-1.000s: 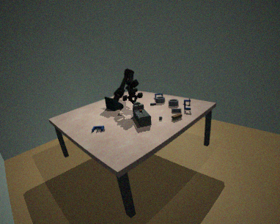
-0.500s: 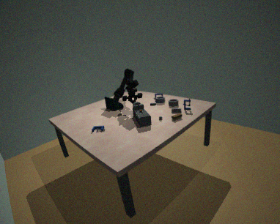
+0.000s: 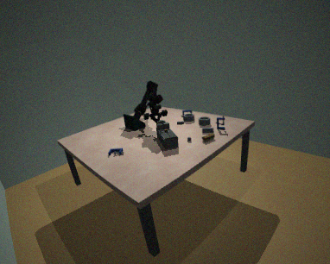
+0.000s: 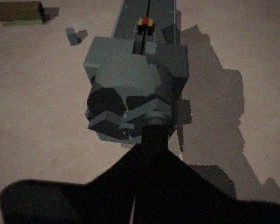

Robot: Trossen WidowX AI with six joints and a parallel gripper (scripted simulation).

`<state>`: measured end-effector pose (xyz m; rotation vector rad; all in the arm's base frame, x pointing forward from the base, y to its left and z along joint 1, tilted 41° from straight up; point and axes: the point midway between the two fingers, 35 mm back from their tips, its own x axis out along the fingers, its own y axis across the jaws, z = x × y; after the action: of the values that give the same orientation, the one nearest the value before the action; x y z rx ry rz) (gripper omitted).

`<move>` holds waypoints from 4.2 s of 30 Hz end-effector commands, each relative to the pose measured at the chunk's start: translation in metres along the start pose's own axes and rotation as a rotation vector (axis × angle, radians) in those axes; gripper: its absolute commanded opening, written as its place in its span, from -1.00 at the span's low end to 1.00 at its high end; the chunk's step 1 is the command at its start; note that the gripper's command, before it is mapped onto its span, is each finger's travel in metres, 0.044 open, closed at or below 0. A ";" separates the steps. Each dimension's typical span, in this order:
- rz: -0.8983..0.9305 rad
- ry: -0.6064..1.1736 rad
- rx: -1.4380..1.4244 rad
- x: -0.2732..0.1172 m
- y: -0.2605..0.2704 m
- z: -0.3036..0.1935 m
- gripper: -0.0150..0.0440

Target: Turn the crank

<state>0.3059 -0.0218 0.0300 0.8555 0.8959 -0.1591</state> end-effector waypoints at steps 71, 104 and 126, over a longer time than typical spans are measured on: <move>-0.022 0.009 0.005 0.011 -0.009 -0.011 -0.49; -0.021 0.007 0.002 -0.001 -0.009 0.003 1.00; -0.031 0.006 0.007 -0.075 -0.010 0.079 1.00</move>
<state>0.3042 -0.0923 0.0924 0.8505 0.9156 -0.1929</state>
